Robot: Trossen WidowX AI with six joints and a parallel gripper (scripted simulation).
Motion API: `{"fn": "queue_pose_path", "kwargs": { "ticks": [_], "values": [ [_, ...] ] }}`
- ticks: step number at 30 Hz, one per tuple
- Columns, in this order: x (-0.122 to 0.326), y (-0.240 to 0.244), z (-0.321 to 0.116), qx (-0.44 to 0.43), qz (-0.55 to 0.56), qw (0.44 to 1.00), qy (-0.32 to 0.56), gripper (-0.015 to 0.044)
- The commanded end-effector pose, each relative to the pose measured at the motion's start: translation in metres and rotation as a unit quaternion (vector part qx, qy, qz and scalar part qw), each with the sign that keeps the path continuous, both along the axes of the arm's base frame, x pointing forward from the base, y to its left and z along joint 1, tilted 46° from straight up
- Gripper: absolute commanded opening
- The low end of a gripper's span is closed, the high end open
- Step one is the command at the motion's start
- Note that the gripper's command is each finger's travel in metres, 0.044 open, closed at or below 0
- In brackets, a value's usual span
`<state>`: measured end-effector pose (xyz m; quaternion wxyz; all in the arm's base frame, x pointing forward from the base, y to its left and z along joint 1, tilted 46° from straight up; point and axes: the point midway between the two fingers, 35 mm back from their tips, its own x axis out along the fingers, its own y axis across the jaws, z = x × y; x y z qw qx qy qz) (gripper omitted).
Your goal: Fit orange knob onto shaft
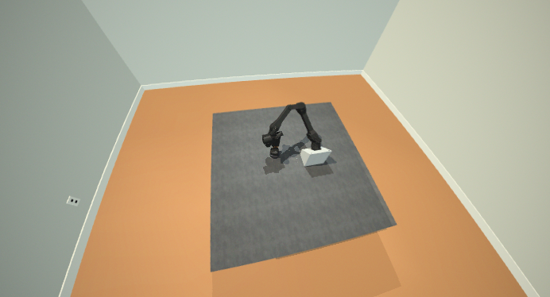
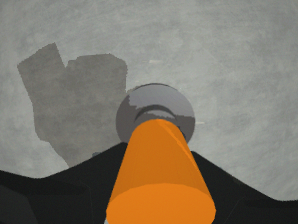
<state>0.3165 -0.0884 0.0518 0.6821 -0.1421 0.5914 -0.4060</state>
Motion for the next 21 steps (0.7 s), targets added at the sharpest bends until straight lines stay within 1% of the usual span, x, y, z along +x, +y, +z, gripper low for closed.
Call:
{"fn": "queue_pose_path", "kwargs": {
  "ticks": [1, 14, 21],
  "values": [
    [-0.0001, -0.0002, -0.0015, 0.001, -0.006, 1.000, -0.006, 0.0000],
    [-0.0005, -0.0022, -0.0024, 0.001, -0.006, 1.000, -0.006, 0.0000],
    [-0.0007, -0.0028, -0.0032, 0.000, -0.024, 0.999, -0.025, 0.0000]
  ]
}}
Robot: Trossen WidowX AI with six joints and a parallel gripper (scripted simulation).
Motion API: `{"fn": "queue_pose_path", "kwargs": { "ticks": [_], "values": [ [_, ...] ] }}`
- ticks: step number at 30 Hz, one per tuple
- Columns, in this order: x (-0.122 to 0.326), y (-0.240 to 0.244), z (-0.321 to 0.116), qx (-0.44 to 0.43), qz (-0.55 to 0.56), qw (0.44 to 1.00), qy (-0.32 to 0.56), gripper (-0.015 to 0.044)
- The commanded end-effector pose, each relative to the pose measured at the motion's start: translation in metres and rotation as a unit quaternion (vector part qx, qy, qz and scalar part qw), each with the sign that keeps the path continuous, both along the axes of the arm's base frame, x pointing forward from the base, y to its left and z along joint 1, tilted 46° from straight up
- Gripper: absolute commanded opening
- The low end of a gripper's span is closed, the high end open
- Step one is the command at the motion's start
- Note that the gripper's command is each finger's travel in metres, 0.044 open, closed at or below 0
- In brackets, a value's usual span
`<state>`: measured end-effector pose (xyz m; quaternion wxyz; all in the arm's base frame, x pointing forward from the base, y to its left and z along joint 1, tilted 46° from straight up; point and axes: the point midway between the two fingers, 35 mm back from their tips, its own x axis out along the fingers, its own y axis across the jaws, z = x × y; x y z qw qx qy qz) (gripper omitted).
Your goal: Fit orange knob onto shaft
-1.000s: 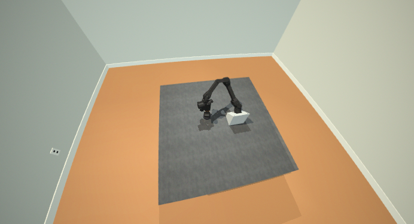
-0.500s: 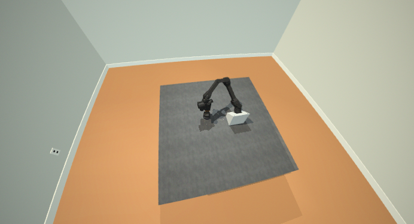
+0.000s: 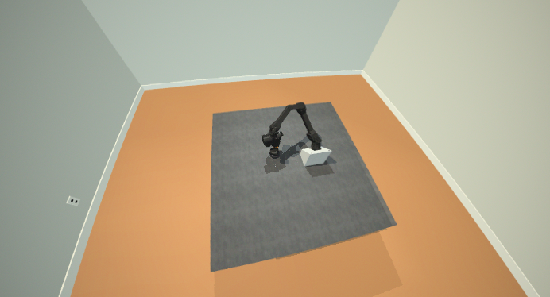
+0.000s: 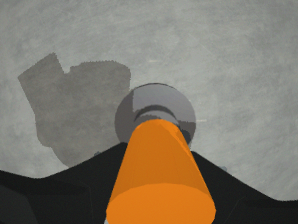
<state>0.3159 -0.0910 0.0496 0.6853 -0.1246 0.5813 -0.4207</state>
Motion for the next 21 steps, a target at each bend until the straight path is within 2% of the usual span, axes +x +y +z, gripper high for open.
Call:
{"fn": "queue_pose_path", "kwargs": {
  "ticks": [1, 21],
  "values": [
    [-0.0001, -0.0004, -0.0013, 0.000, -0.006, 1.000, -0.007, 0.0000],
    [-0.0006, -0.0020, -0.0036, 0.000, -0.005, 1.000, -0.006, 0.0000]
  ]
}}
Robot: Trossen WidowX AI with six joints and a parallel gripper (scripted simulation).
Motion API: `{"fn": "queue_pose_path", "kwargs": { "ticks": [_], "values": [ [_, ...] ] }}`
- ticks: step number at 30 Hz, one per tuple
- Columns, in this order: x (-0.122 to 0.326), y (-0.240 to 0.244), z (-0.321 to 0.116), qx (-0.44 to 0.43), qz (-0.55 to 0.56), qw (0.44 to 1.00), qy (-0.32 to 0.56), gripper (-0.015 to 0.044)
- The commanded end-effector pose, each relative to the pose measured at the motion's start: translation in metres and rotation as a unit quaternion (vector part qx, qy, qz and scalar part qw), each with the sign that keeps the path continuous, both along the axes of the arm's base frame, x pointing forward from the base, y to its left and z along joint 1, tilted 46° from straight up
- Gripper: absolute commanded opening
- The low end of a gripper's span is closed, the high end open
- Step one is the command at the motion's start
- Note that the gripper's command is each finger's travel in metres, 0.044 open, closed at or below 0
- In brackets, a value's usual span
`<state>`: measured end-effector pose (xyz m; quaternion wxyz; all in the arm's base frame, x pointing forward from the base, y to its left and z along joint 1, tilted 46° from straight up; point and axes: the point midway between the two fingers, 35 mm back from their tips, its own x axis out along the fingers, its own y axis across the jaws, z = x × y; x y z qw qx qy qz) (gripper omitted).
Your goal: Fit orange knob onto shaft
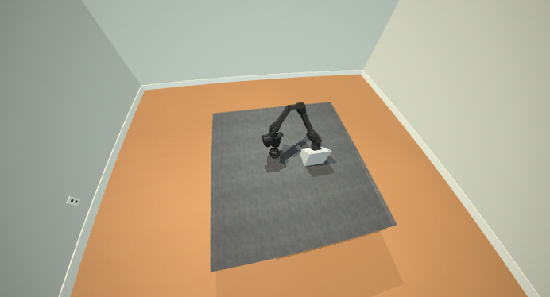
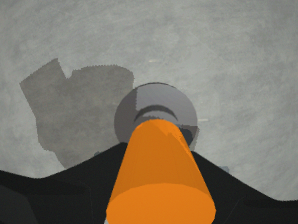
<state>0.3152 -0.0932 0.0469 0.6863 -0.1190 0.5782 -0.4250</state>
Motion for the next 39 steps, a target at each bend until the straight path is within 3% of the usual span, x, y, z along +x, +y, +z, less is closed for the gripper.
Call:
{"fn": "queue_pose_path", "kwargs": {
  "ticks": [1, 23, 39],
  "values": [
    [0.000, 0.000, -0.001, 0.000, 0.000, 1.000, 0.000, 0.0000],
    [0.000, -0.003, -0.003, -0.001, -0.022, 1.000, -0.023, 0.0000],
    [-0.001, -0.011, -0.011, 0.000, 0.015, 1.000, 0.015, 0.0000]
  ]
}}
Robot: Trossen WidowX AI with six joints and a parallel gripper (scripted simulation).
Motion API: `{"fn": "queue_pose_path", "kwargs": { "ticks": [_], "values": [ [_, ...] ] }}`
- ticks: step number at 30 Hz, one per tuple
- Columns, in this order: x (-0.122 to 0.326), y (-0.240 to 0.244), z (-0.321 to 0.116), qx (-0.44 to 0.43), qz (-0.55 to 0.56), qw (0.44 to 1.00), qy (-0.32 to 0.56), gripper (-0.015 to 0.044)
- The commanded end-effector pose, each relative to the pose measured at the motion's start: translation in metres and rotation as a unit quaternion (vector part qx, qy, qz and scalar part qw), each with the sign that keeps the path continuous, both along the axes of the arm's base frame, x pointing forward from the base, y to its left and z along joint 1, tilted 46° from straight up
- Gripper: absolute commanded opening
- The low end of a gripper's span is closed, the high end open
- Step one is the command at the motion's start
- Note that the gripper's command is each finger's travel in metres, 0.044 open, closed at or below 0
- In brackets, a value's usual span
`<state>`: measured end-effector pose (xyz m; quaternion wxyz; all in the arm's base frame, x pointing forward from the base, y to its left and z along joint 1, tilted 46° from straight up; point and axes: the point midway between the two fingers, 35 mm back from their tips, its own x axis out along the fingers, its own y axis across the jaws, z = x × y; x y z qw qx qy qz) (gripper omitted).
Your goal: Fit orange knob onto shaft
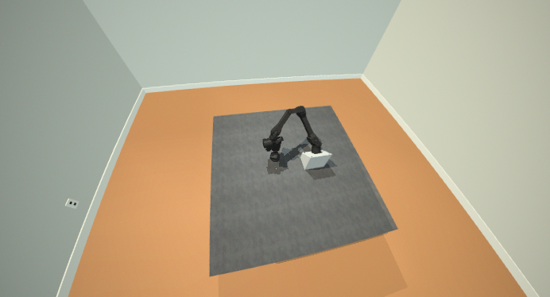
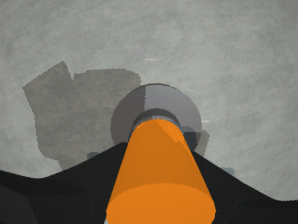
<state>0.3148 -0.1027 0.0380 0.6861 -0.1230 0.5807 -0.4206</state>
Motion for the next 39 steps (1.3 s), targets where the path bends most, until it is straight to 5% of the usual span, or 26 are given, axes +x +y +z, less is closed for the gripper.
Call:
{"fn": "queue_pose_path", "kwargs": {
  "ticks": [1, 8, 25, 34, 39],
  "values": [
    [0.000, -0.001, -0.002, 0.000, 0.010, 1.000, 0.011, 0.0000],
    [0.000, 0.000, 0.000, 0.000, 0.001, 1.000, 0.002, 0.0000],
    [0.000, 0.000, 0.000, 0.000, 0.001, 1.000, 0.002, 0.0440],
    [0.000, 0.001, 0.001, 0.000, 0.002, 1.000, 0.002, 0.0440],
    [0.005, 0.052, 0.048, 0.003, 0.003, 1.000, 0.003, 0.0440]
  ]
}}
